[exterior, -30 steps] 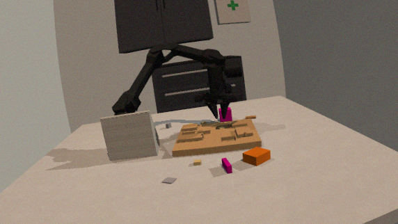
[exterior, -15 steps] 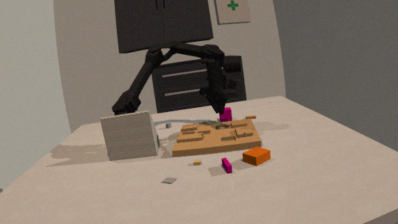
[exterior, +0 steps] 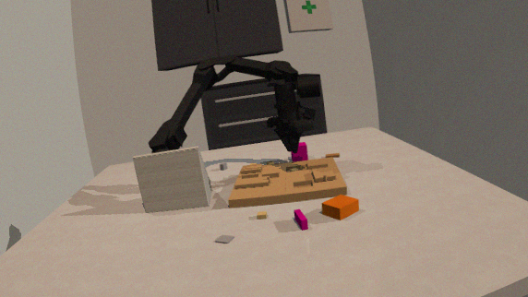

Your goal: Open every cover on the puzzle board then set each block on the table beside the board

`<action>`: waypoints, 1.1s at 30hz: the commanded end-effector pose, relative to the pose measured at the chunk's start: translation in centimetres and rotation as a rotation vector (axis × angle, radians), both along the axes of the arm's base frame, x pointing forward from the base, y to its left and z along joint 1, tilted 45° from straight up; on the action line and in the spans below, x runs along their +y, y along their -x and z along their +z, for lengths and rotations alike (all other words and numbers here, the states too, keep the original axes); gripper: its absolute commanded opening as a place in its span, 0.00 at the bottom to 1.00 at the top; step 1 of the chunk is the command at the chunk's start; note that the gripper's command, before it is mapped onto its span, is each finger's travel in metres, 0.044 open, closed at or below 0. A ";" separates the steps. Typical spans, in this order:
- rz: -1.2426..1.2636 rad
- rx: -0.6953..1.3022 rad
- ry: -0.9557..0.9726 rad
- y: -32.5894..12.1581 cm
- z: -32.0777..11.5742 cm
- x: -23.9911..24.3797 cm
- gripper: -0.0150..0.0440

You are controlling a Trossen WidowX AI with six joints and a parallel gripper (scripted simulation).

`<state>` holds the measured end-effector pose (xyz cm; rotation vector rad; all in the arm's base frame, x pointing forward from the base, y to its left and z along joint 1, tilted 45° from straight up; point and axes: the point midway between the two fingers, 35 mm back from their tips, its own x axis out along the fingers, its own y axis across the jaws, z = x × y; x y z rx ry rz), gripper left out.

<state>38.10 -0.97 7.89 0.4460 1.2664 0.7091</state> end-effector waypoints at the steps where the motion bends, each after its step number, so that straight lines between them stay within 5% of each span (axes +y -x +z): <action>1: -0.004 0.009 -0.001 0.0 -0.9 0.8 0.50; 33: -0.004 0.009 -0.002 -0.2 -1.8 1.8 0.50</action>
